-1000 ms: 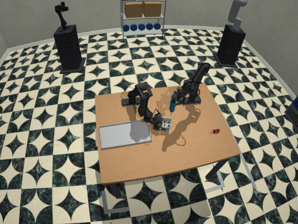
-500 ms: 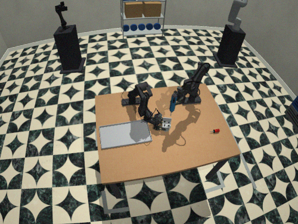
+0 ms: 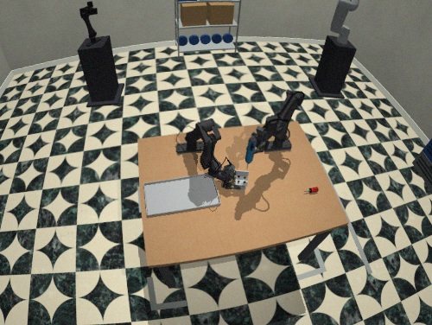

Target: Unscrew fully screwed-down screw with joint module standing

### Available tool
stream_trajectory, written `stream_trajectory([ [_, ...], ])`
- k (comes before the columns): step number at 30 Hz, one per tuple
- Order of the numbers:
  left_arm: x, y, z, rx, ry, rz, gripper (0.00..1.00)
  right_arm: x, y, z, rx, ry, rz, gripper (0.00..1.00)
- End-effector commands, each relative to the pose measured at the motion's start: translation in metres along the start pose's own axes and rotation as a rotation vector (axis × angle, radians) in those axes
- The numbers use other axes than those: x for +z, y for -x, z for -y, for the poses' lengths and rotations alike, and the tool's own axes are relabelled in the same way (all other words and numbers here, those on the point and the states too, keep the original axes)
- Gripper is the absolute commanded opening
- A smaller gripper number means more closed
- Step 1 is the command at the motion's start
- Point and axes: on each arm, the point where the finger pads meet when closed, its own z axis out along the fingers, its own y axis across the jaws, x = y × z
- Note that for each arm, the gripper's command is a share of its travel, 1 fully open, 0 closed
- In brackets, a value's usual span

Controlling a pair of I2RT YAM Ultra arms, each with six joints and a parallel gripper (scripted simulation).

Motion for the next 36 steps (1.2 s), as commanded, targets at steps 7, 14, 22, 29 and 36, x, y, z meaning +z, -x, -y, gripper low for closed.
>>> stream_trajectory([
  [7,-0.001,0.039,-0.003,-0.015,0.007,0.138,0.42,0.008,-0.003,-0.001,0.001,0.016,-0.006,0.59],
  [14,-0.001,0.020,-0.004,-0.019,0.010,0.109,0.42,0.008,-0.003,-0.001,0.001,0.016,-0.006,0.59],
  [22,-0.003,0.031,-0.004,-0.020,0.011,0.145,0.42,0.008,-0.003,-0.001,0.001,0.016,-0.006,0.59],
  [29,-0.005,0.023,-0.004,-0.019,0.011,0.129,0.42,0.008,-0.003,-0.001,0.001,0.016,-0.006,0.59],
  [36,-0.006,0.016,-0.004,-0.019,0.012,0.115,0.42,0.008,-0.003,-0.001,0.001,0.016,-0.006,0.59],
])
